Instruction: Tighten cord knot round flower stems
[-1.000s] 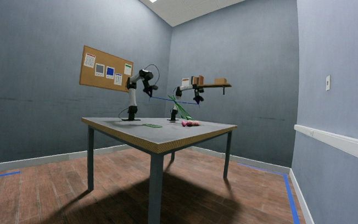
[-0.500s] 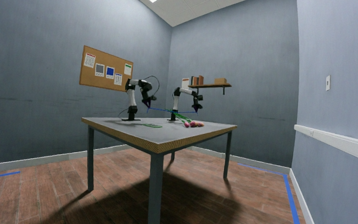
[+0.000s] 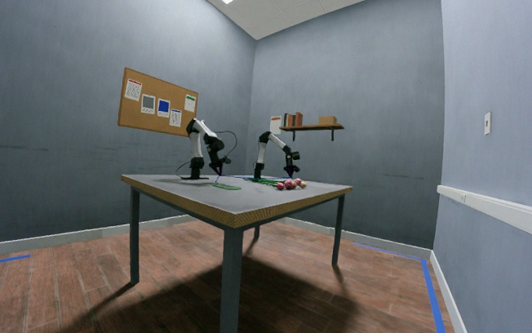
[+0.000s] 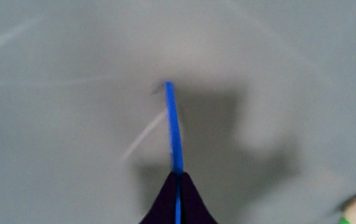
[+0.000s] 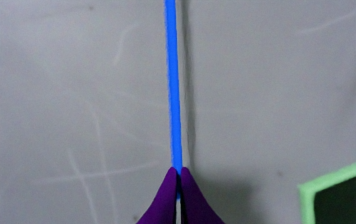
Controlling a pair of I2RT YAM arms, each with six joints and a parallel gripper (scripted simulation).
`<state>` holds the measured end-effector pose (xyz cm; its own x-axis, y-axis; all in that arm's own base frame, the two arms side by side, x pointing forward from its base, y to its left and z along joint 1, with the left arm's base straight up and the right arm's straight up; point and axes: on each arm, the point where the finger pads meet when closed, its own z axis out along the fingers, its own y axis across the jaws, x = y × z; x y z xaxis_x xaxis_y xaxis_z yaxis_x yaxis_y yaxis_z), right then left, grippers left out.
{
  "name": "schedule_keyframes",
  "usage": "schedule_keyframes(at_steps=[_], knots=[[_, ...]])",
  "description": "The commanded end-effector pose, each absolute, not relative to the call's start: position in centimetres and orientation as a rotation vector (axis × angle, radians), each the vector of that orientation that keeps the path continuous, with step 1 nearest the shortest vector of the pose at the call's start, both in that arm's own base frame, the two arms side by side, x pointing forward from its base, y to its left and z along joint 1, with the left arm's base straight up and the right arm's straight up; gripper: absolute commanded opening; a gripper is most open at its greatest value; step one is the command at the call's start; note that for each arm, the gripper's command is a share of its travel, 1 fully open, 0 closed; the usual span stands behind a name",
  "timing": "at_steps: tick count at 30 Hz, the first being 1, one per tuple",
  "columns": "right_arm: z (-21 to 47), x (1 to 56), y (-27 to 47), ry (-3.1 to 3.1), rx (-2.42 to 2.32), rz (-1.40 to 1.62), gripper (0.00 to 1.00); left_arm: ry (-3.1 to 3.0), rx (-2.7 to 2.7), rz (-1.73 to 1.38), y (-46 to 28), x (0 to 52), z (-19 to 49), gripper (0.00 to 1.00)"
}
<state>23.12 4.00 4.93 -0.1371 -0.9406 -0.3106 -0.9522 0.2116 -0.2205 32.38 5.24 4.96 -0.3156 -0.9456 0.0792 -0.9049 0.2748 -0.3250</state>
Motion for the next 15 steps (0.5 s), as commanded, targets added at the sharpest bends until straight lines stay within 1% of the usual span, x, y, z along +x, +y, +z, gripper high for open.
schedule_keyframes(at_steps=[1, 5, 15], knots=[[3.6, 25.2, 2.8, 2.100, -1.735, -0.086, 0.00, 2.279, -1.675, -0.462, 7.6, 35.4, 4.2, 0.00], [2.6, 25.2, 2.7, 2.102, -1.736, -0.091, 0.00, 2.276, -1.672, -0.465, 7.6, 35.5, 3.1, 0.00], [2.6, 25.4, 2.8, 2.088, -1.729, -0.096, 0.00, 2.267, -1.663, -0.470, 7.7, 35.9, 3.4, 0.00]])
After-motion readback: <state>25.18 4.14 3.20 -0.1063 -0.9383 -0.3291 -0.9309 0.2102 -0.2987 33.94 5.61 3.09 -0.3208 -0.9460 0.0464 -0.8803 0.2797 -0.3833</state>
